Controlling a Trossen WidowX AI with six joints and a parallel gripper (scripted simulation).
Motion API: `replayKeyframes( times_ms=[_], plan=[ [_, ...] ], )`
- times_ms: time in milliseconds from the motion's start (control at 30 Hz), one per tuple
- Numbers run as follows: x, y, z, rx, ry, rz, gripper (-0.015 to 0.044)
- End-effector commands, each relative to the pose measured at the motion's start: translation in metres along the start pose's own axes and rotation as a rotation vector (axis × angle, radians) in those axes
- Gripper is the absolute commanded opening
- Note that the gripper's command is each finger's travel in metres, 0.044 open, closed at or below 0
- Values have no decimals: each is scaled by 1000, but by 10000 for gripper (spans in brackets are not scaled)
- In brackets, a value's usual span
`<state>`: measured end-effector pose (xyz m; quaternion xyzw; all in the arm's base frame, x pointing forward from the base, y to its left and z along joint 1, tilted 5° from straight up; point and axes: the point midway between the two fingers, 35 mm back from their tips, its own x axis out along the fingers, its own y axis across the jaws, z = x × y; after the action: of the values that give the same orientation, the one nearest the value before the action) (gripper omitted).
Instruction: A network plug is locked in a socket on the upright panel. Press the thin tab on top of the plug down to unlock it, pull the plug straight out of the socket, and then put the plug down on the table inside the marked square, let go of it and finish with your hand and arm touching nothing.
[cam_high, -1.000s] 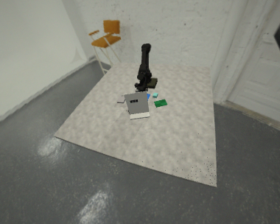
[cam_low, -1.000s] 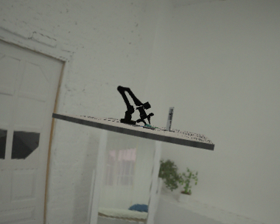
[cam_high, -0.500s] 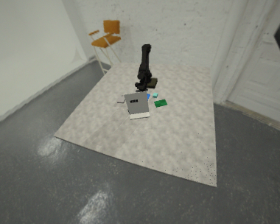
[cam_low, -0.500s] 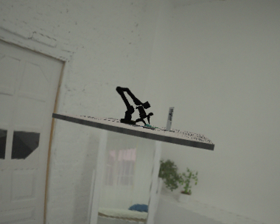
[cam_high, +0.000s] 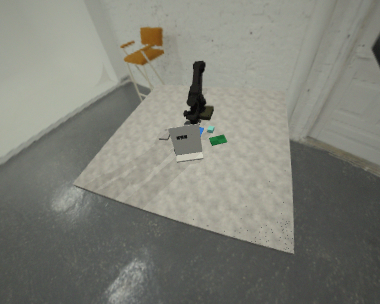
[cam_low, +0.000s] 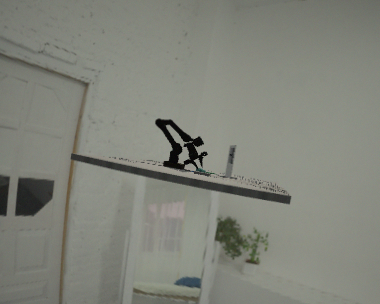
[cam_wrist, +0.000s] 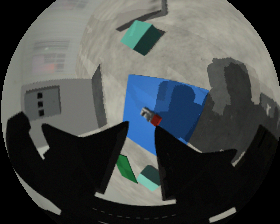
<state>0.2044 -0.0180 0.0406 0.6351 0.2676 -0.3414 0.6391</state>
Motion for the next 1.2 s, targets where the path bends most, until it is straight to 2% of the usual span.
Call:
replayKeyframes(
  times_ms=[0, 1167],
  plan=[
    [-4, 4, 1, 5, -4, 13, 156],
    [-33, 18, -1, 4, -2, 11, 156]
  ],
)
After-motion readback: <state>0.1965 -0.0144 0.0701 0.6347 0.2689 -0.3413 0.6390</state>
